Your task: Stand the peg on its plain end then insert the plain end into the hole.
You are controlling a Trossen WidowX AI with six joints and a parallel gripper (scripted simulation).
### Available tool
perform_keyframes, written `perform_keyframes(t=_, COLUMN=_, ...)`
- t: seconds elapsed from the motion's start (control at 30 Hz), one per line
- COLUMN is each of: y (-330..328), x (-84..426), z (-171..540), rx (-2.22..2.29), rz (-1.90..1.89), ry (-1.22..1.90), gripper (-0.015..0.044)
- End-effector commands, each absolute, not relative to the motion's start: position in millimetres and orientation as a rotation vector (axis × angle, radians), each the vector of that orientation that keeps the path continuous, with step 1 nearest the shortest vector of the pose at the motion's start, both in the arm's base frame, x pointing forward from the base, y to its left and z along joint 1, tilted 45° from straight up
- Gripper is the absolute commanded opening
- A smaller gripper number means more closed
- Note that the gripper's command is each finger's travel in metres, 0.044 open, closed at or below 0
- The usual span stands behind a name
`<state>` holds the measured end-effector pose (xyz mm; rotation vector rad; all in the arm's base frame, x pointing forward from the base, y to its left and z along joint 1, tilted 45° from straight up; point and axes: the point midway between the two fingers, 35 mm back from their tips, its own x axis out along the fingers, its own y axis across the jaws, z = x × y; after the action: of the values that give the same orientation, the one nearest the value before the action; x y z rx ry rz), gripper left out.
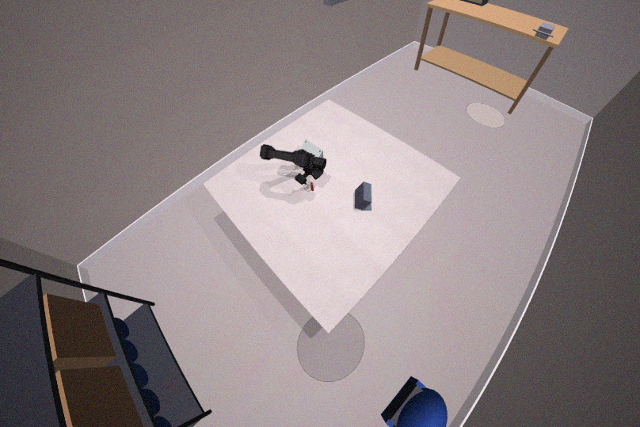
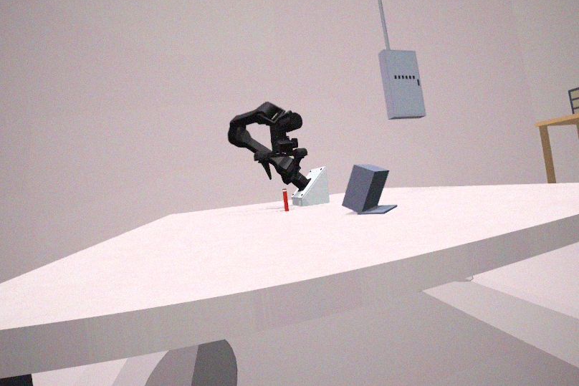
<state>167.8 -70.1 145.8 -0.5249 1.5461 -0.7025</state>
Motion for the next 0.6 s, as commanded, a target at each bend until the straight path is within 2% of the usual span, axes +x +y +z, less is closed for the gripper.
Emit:
perform_keyframes(t=0.0, y=-70.9, x=168.2, z=145.3, rx=-0.442, rz=-0.786, ry=1.493, gripper=0.044)
perform_keyframes(t=0.57, y=-72.9, x=168.0, z=143.2, rx=-0.112, rz=-1.079, ry=1.273, gripper=0.044)
